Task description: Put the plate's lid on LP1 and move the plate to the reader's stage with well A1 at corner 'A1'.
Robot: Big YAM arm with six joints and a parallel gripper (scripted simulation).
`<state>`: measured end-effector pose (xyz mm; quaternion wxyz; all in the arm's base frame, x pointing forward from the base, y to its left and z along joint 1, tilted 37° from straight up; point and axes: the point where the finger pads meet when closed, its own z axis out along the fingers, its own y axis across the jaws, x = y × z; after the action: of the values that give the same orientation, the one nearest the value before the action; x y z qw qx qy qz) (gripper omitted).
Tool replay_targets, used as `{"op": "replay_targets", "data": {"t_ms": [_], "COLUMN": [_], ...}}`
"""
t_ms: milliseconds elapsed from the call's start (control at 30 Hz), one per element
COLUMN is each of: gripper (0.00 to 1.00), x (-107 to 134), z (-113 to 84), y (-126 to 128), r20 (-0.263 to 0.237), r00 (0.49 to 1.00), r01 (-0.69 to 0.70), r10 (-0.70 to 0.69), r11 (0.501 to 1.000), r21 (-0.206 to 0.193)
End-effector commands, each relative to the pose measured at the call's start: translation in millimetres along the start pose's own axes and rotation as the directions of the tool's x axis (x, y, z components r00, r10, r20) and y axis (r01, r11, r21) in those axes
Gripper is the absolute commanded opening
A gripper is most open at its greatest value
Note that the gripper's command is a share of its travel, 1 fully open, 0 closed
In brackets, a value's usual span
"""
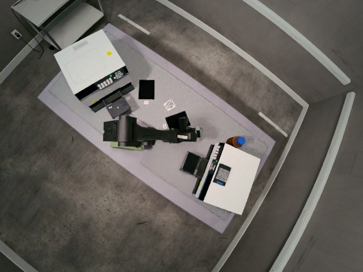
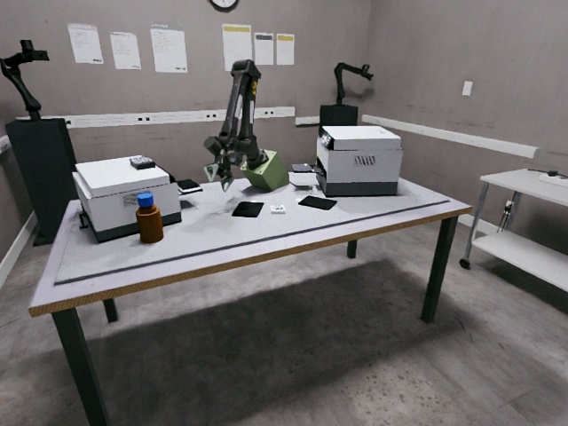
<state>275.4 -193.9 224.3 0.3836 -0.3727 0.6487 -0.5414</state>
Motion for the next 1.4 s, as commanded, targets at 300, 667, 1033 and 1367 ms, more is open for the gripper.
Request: {"op": "replay_targets", "data": {"t_ms": [300,667,1033,1367], "gripper": [1.00,1.00,1.00,1.00], "x": [0,-17,-54,-81], "z": [0.1,9.0,19.4,19.6], "y": [-3,6,30,49], "r20": [0.001,0.023,0.008,-0.054], "r00": [1.000,0.993,0.938,0.884], "r01": [0.002,-0.112,-0.331,-0.446], "r10": [-0.002,0.114,0.346,0.465], "r11": [1.000,0.991,0.904,0.801], "r21": [0.006,-0.072,-0.271,-0.398]}}
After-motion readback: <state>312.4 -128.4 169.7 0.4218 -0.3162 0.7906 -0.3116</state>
